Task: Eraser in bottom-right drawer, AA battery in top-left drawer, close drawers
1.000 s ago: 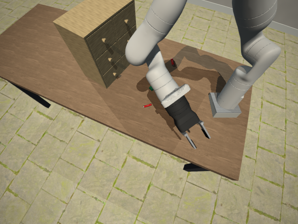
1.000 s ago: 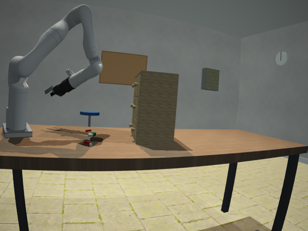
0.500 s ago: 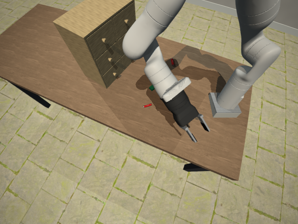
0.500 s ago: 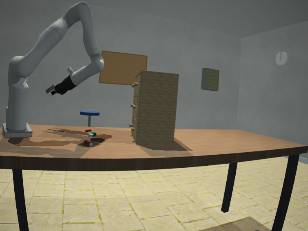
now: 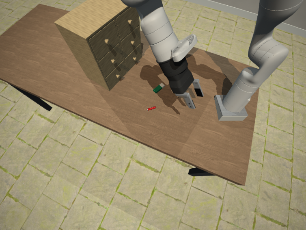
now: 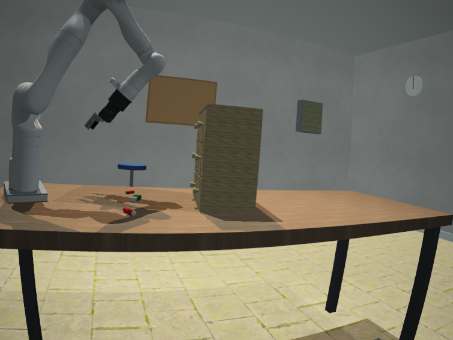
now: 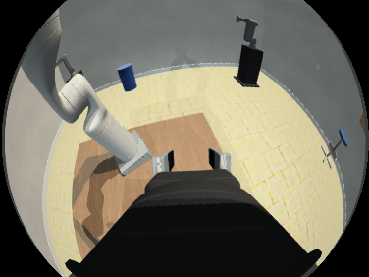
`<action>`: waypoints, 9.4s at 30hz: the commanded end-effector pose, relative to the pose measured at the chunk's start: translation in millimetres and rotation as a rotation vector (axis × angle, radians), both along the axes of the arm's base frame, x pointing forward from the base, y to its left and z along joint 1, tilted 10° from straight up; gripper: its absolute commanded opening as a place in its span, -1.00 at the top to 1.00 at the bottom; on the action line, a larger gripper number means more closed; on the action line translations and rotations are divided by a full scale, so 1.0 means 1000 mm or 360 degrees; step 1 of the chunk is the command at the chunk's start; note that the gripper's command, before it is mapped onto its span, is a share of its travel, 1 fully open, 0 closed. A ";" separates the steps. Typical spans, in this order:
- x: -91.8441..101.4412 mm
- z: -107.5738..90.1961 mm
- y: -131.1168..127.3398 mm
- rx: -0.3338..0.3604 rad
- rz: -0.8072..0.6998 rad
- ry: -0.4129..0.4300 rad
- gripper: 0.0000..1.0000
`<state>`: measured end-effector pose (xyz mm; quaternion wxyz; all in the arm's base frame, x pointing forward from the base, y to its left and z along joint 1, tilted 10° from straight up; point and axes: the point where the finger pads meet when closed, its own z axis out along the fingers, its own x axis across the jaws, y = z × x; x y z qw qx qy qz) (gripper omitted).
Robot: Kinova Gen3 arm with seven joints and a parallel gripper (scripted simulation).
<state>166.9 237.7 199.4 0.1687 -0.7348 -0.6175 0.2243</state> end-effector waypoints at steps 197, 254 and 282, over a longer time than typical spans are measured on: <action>0.226 -0.013 0.044 0.1216 0.4876 0.0509 -1.00; 0.234 -0.022 0.042 0.0861 0.4948 0.0562 -1.00; 0.244 -0.034 0.039 0.0404 0.5002 0.0625 -1.00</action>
